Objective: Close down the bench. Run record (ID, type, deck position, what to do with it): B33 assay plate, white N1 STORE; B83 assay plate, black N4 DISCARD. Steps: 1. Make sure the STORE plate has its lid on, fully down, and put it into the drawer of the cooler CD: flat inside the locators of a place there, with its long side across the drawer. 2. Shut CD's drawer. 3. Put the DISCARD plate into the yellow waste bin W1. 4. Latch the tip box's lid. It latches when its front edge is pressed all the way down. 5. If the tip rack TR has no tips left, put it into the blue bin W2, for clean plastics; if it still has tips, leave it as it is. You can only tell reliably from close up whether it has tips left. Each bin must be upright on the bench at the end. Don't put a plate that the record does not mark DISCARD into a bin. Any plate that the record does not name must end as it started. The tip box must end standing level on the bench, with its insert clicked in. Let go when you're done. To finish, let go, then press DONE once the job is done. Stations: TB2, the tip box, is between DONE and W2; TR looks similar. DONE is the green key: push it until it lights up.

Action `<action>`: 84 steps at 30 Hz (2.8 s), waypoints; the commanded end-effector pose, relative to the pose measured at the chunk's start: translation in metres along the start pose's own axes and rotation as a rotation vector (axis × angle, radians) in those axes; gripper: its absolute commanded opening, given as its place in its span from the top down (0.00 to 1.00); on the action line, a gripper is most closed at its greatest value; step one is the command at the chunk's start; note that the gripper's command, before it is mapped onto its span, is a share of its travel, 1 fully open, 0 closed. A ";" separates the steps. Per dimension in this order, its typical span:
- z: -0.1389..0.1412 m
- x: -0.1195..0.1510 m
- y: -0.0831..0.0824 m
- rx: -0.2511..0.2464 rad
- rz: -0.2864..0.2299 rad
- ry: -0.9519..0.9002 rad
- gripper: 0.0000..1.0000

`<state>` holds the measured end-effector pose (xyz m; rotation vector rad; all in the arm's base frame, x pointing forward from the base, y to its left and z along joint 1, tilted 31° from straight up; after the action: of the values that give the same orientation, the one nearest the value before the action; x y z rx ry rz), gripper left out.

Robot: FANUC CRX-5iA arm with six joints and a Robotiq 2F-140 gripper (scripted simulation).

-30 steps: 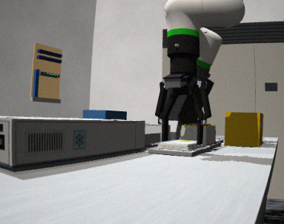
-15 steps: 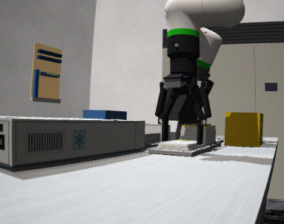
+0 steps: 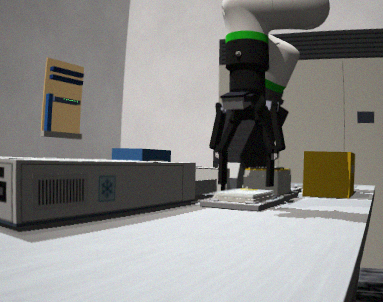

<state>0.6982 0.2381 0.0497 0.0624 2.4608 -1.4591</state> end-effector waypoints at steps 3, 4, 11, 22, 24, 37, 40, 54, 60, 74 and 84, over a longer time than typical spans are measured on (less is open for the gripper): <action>0.000 -0.001 -0.007 0.000 0.003 -0.001 0.30; 0.000 -0.001 -0.009 0.000 0.003 -0.001 0.30; 0.000 -0.001 -0.018 0.000 0.003 -0.001 0.30; 0.000 -0.001 -0.030 0.000 0.003 -0.001 0.30; 0.000 -0.001 -0.033 0.000 0.003 -0.001 0.30; 0.000 -0.001 -0.047 0.000 0.003 -0.001 0.30; 0.000 -0.001 -0.051 0.000 0.003 -0.001 0.30; 0.000 -0.001 -0.067 0.001 0.003 -0.001 0.30; 0.000 -0.001 -0.075 0.001 0.003 -0.001 0.30; 0.000 -0.001 -0.091 0.001 0.003 -0.001 0.30; 0.000 -0.001 -0.102 0.001 0.003 -0.001 0.30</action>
<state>0.6805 0.1895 0.1345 0.0626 2.4607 -1.4590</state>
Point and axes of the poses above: the point where the finger pads meet when closed, its own y axis out along the fingers, its own z axis across the jaws, x = y × z, the point moved 7 cm from there along -y, back along the fingers, and after that the axes turned 11 degrees about -y, right-handed, at the moved point
